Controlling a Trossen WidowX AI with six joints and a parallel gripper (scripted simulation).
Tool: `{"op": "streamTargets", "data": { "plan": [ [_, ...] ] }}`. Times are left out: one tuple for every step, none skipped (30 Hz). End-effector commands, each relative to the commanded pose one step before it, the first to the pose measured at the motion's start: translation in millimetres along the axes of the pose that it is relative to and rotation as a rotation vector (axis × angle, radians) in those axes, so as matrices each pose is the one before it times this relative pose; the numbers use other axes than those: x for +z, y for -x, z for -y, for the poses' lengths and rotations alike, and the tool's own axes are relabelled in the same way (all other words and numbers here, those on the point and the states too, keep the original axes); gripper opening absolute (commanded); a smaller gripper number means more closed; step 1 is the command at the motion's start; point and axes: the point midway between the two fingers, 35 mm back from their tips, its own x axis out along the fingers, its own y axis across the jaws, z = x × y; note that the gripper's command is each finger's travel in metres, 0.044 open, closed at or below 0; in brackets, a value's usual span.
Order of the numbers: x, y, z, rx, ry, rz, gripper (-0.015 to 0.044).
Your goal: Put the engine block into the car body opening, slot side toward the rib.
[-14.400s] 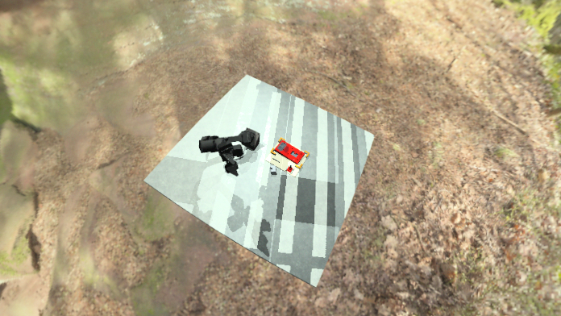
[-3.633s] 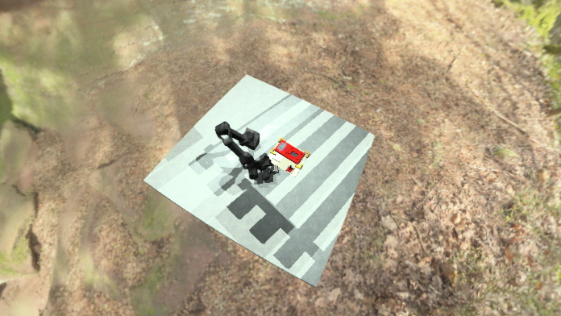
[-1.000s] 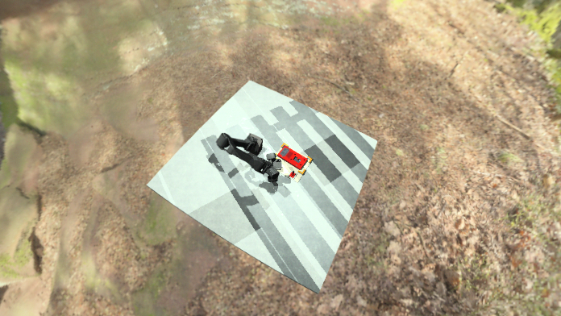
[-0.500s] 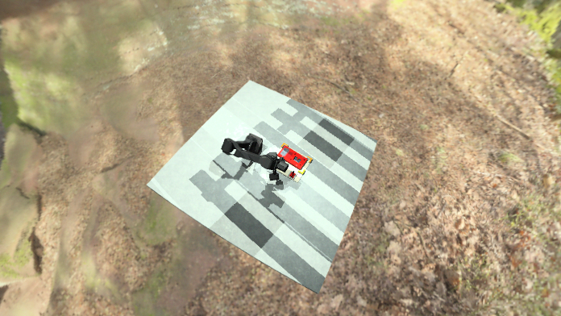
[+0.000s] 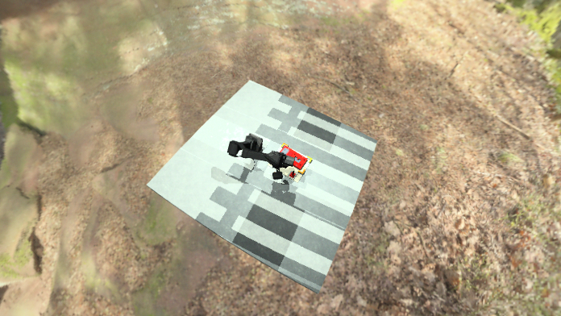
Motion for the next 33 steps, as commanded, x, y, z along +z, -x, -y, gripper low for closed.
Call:
{"op": "streamTargets", "data": {
  "plan": [
    [5.8,-0.48,0.38,-0.00541,0.0016,-0.00571,0.044],
    [0.03,-1.21,0.01,0.0,0.0,0.00002,0.044],
    [0.05,-3.61,0.03,-0.00006,0.0,0.00003,0.044],
    [-0.04,-5.39,0.03,-0.00024,-0.0001,-0.00008,0.044],
    [-0.1,-3.58,0.01,-0.00025,0.0,-0.00014,0.044],
    [-0.05,-1.19,0.0,-0.0001,0.0,-0.00006,0.044],
    [0.0,0.0,0.0,0.0,0.0,0.0,0.044],
    [0.02,-0.28,0.0,0.00003,0.0,0.00002,0.044],
    [0.07,-0.83,0.01,0.00007,0.0,0.00005,0.044],
    [0.1,-1.38,0.01,0.00011,0.0,0.00008,0.044],
    [0.11,-1.65,0.01,0.00012,0.0,0.00008,0.044],
    [0.1,-1.65,0.01,0.0001,0.0,0.00007,0.044],
    [0.09,-1.65,0.01,0.00008,0.0,0.00006,0.044],
    [0.07,-1.64,0.01,0.00007,0.0,0.00005,0.044],
    [0.06,-1.64,0.01,0.00005,0.0,0.00004,0.044],
    [0.05,-1.64,0.01,0.00003,0.0,0.00003,0.044],
    [0.04,-1.64,0.01,0.00002,0.0,0.00002,0.044],
    [0.03,-1.63,0.01,-0.00004,0.0,0.00001,0.044],
    [0.01,-1.63,0.01,-0.00006,0.0,0.0,0.044],
    [0.0,-1.63,0.01,-0.00008,0.0,-0.00002,0.044],
    [-0.01,-1.63,0.01,-0.00009,0.0,-0.00003,0.044],
    [-0.02,-1.63,0.0,-0.00011,0.0,-0.00004,0.044],
    [-0.04,-1.62,0.0,-0.00012,0.0,-0.00005,0.044],
    [-0.05,-1.62,0.0,-0.00014,0.0,-0.00007,0.044],
    [-0.06,-1.62,0.0,-0.00016,0.0,-0.00008,0.044],
    [-0.07,-1.61,0.0,-0.00017,0.0,-0.00009,0.044],
    [-0.09,-1.61,0.0,-0.00019,0.0,-0.00011,0.044],
    [-0.1,-1.61,-0.01,-0.0002,0.0,-0.00012,0.044],
    [-0.11,-1.61,-0.01,-0.00022,0.0,-0.00013,0.044],
    [-0.12,-1.61,-0.01,-0.00023,0.0,-0.00015,0.044],
    [-0.14,-1.6,-0.01,-0.00025,0.0,-0.00016,0.044],
    [-0.12,-1.29,-0.01,-0.00021,0.0,-0.00014,0.044],
    [-0.07,-0.77,-0.01,-0.00013,0.0,-0.00009,0.044]
  ]
}}
